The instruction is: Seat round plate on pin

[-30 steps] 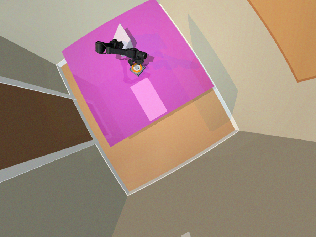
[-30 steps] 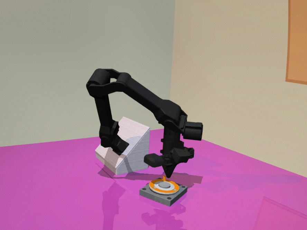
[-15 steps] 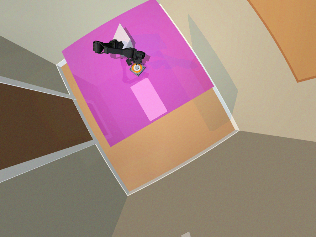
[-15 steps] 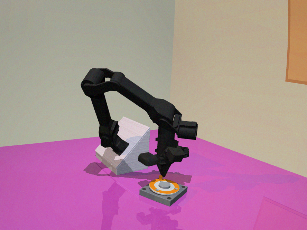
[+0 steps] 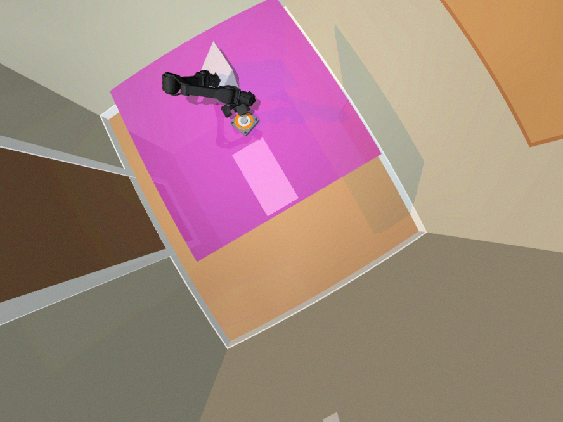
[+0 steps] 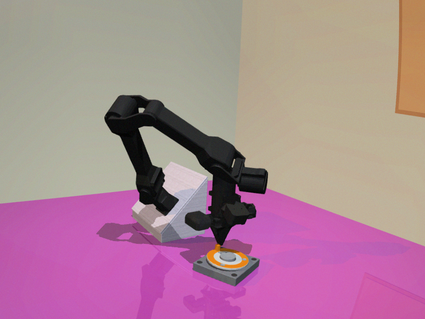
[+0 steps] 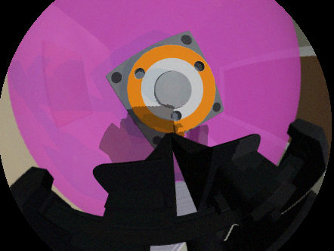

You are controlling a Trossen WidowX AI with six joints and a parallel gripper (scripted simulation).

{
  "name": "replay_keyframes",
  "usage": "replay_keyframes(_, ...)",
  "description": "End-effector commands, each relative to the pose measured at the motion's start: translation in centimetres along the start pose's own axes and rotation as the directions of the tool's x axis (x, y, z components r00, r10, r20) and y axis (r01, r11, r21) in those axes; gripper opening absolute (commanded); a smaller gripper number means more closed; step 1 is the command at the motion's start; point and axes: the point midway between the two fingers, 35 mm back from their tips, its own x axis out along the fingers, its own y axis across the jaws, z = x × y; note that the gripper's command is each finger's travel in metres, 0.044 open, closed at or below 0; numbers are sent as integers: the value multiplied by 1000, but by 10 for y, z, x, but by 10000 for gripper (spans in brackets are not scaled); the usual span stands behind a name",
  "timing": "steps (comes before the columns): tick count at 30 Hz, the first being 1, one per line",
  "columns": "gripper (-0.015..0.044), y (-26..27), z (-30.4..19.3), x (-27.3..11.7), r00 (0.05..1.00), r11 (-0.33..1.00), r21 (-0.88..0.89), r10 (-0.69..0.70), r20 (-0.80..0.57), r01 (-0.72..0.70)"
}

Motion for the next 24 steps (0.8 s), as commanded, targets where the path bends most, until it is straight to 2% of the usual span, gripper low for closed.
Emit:
replay_keyframes(1, 0, -6, -2, 1, 1000, 1000, -7, -9, -3, 9)
replay_keyframes(19, 0, -17, -2, 2, 1000, 1000, -7, -10, -4, 10)
replay_keyframes(24, 0, -16, -1, -15, 1000, 1000, -7, -8, -3, 8)
